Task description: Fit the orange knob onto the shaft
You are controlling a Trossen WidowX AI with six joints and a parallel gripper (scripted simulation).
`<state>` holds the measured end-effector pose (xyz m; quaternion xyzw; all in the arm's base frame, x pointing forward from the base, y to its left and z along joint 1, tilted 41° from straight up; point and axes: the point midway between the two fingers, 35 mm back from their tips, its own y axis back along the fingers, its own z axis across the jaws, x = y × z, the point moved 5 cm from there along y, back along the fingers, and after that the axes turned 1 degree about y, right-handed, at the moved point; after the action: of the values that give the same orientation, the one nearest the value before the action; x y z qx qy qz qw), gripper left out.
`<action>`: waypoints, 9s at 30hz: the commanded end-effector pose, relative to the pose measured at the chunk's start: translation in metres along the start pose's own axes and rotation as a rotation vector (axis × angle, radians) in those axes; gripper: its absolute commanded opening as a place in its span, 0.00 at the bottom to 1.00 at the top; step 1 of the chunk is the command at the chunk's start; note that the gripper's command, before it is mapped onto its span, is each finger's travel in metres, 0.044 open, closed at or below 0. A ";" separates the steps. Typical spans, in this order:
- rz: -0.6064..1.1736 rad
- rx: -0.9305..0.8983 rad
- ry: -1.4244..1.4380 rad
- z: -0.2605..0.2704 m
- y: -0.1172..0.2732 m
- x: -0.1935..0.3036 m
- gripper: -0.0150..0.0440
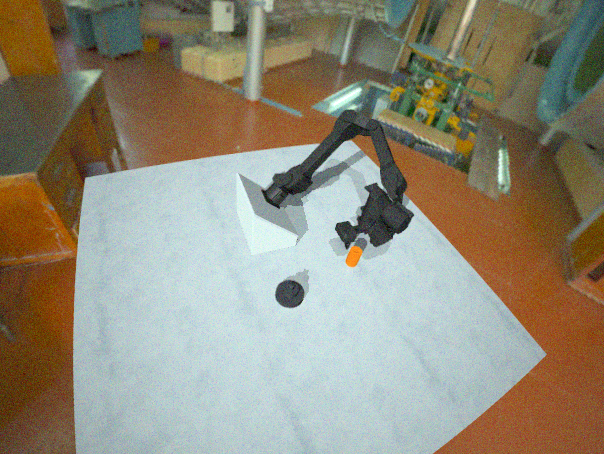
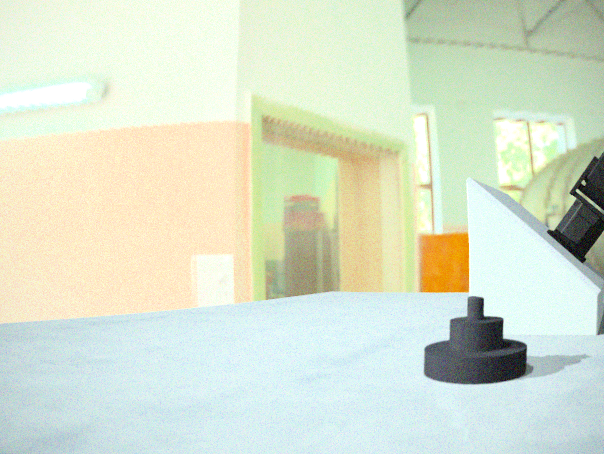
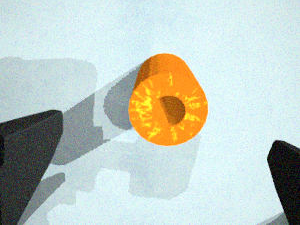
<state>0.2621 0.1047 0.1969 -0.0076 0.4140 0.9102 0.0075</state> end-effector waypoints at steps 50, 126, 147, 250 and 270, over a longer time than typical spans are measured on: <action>0.000 -0.001 -0.002 0.000 -0.078 0.001 0.87; -0.008 0.028 -0.030 -0.080 0.047 -0.036 0.25; -0.005 0.033 -0.027 -0.144 0.035 -0.054 0.25; -0.001 0.014 0.017 -0.245 -0.017 -0.054 0.25; -0.001 0.014 -0.027 -0.245 -0.017 -0.054 0.25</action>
<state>0.3183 -0.0696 0.0240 -0.0054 0.4208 0.9071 0.0074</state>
